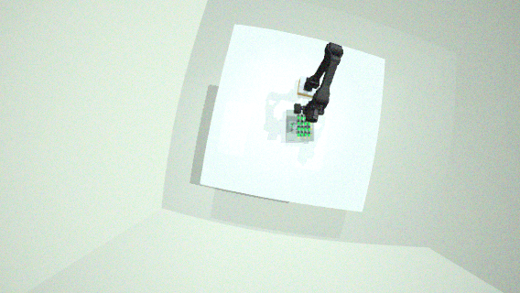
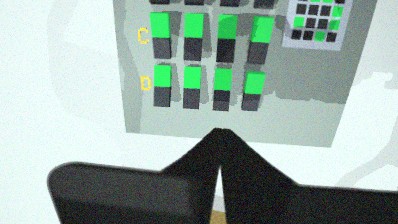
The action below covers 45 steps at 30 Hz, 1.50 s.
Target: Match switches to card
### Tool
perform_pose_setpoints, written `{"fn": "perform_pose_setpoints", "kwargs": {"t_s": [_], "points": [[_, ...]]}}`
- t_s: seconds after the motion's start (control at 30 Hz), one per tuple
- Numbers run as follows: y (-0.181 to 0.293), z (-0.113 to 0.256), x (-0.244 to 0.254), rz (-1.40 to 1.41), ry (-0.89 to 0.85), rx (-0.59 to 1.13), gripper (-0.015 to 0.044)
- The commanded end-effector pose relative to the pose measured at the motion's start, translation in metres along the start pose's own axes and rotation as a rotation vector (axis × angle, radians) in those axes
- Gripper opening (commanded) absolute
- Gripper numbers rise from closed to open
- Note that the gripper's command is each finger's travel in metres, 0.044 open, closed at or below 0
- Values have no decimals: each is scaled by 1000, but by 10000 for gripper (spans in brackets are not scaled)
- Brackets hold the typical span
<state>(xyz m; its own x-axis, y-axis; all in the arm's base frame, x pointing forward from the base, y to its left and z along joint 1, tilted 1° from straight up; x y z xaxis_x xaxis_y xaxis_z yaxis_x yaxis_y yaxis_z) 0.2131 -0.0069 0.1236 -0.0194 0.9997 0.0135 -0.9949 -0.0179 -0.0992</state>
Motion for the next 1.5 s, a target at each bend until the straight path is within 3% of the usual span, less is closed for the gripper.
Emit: {"fn": "perform_pose_setpoints", "kwargs": {"t_s": [0.0, 0.1, 0.73, 1.47], "points": [[2, -17, -2, 12, -8, -12, 0], [3, -34, -2, 12, -10, -25, 0], [3, -57, -2, 11, -10, -25, 0], [3, -58, -2, 11, -10, -25, 0]]}}
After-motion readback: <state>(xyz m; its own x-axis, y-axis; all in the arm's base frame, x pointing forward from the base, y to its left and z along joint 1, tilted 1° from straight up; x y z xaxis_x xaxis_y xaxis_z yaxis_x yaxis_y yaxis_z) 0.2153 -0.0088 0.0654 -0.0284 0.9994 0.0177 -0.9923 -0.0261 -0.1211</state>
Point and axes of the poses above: the point midway between the two fingers, 35 mm back from their tips, its own z axis back along the fingers, its own x axis across the jaws, y = z × x, the point moved 2 cm from there along z, back along the fingers, and after that the axes turned 9 degrees about -z, right-handed, at the moved point
